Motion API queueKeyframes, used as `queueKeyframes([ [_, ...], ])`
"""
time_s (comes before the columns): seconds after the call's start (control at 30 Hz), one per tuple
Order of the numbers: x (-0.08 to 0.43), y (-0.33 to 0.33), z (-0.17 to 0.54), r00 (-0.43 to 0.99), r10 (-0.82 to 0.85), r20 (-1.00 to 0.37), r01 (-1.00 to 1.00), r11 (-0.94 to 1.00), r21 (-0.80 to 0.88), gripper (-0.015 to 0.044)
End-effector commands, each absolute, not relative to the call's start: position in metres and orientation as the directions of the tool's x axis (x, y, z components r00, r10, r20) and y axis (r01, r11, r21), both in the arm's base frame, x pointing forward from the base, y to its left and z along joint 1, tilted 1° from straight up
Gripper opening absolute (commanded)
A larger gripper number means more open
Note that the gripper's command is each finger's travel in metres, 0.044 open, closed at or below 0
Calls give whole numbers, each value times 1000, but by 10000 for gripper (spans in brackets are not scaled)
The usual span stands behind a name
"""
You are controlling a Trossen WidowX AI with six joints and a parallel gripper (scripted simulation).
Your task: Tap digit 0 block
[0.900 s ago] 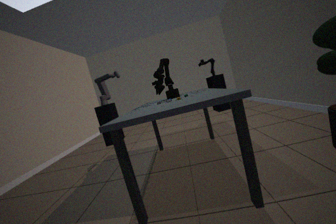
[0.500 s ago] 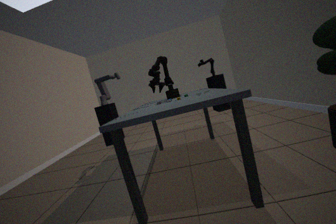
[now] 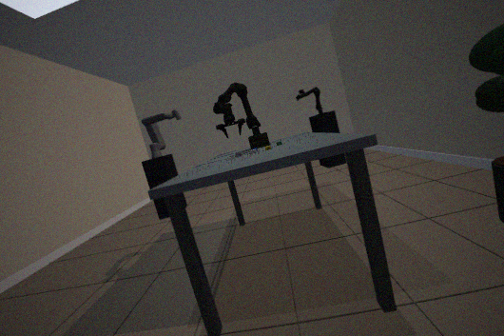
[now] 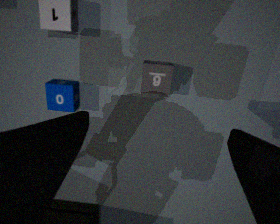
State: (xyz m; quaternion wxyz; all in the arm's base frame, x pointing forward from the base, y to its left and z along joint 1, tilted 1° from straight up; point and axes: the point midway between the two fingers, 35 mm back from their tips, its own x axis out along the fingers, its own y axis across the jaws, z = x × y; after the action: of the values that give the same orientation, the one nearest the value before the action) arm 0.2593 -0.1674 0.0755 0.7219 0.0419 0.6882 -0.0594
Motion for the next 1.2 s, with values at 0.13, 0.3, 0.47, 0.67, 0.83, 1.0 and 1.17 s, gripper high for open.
queueKeyframes([
  [0.13, 261, -167, 75, 44, -16, -999, 126, 992, -10, 400],
  [0.3, 261, -167, 75, 44, -16, -999, 126, 992, -10, 400],
  [0.47, 261, -167, 75, 44, -16, -999, 126, 992, -10, 400],
  [0.67, 261, -131, 75, 43, -13, -999, 126, 992, -7, 400],
  [0.83, 248, -63, 73, 43, -7, -999, 126, 992, -2, 400],
  [1.0, 246, -56, 72, 43, -7, -999, 126, 992, -1, 400],
  [1.17, 246, -56, 72, 43, -7, -999, 126, 992, -1, 400],
])
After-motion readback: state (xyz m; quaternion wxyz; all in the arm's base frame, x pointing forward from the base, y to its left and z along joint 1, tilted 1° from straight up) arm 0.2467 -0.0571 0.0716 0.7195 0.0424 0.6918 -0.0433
